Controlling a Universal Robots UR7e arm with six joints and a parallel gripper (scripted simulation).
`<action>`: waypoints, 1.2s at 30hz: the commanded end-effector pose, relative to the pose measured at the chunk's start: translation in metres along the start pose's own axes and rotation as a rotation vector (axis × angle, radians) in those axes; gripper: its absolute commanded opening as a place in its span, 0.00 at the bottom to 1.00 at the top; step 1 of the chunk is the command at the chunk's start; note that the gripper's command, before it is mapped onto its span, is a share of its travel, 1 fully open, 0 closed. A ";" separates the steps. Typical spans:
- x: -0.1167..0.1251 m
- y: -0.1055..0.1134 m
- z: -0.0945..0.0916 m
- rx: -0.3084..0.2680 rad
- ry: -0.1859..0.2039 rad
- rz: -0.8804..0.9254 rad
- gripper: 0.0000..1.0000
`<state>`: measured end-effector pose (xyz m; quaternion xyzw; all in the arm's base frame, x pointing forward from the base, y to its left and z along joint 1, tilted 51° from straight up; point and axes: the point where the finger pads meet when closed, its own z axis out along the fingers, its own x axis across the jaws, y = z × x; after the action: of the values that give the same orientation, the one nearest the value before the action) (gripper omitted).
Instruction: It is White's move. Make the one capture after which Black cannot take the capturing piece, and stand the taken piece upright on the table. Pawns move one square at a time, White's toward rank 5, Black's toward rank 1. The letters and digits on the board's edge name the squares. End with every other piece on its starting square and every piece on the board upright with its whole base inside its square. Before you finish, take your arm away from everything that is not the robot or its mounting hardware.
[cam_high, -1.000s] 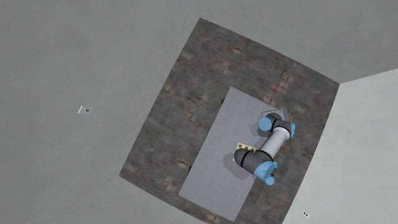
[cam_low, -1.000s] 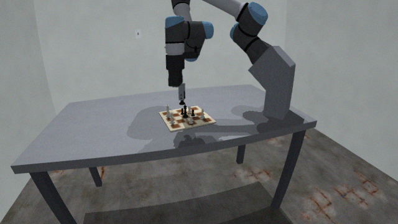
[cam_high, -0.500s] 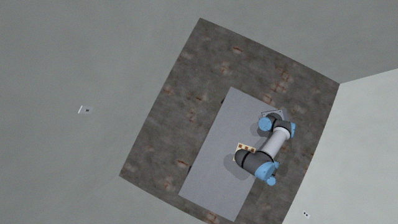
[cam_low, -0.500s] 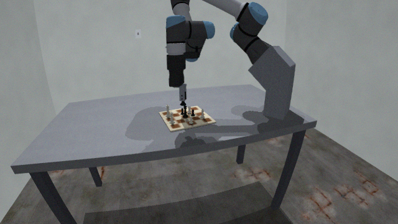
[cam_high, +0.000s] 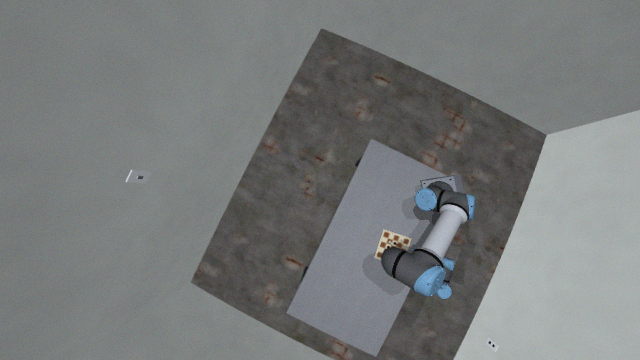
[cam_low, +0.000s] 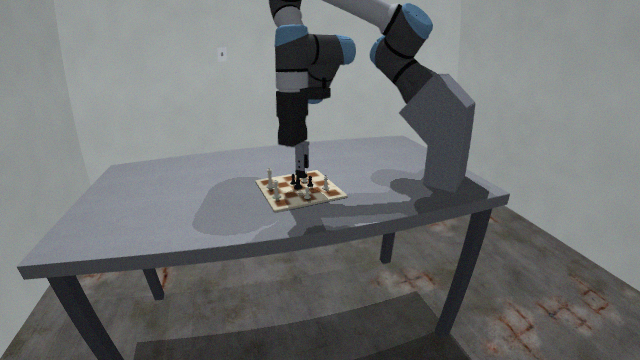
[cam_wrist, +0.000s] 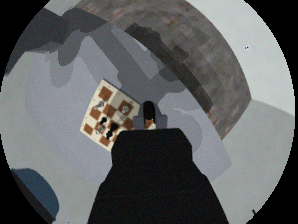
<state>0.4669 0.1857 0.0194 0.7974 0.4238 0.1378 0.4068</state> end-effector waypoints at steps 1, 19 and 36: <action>0.001 -0.001 0.000 -0.001 -0.002 0.013 0.00; 0.002 -0.001 0.012 -0.001 -0.003 0.013 0.00; 0.002 -0.001 0.079 -0.001 -0.003 0.013 0.00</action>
<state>0.5045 0.1501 -0.0245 0.8010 0.4170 0.1371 0.4070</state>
